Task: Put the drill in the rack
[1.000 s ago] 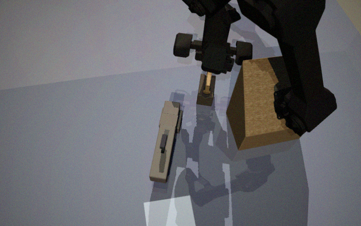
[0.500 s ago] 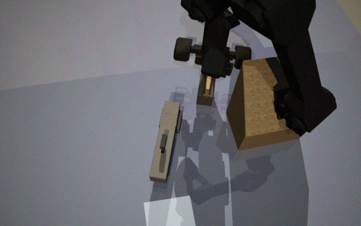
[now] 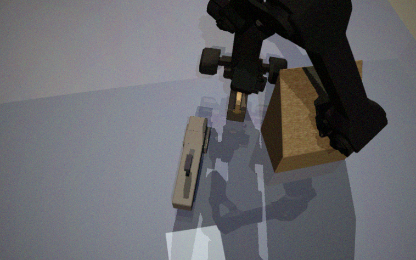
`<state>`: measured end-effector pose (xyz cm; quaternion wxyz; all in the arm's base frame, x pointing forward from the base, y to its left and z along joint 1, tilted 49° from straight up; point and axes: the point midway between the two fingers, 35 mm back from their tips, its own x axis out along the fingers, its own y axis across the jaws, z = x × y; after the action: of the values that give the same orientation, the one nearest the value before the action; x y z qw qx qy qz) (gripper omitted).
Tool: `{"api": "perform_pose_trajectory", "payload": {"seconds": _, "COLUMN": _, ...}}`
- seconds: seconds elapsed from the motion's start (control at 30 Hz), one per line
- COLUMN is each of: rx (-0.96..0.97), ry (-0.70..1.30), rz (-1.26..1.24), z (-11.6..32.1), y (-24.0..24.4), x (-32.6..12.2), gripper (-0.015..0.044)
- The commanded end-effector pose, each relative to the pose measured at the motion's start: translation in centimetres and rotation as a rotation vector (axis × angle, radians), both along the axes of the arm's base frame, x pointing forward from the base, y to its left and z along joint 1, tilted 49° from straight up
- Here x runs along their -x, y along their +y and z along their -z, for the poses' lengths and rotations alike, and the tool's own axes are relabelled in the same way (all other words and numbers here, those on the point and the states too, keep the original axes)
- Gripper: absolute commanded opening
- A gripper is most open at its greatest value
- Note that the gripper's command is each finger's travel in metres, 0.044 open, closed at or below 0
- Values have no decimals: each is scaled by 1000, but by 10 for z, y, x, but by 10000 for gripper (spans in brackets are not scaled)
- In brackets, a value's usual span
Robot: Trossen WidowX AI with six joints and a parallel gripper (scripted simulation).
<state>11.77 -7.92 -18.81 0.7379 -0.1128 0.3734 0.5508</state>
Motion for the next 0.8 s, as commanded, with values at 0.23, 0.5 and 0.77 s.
{"api": "perform_pose_trajectory", "payload": {"seconds": 0.23, "rx": -1, "ry": 2, "rz": -1, "z": 0, "y": 0, "x": 0, "gripper": 184}}
{"api": "perform_pose_trajectory", "payload": {"seconds": 0.5, "rx": -1, "ry": 2, "rz": -1, "z": 0, "y": 0, "x": 0, "gripper": 394}}
{"api": "perform_pose_trajectory", "payload": {"seconds": 0.77, "rx": -4, "ry": 3, "rz": 5, "z": -16, "y": -15, "x": 3, "gripper": 440}}
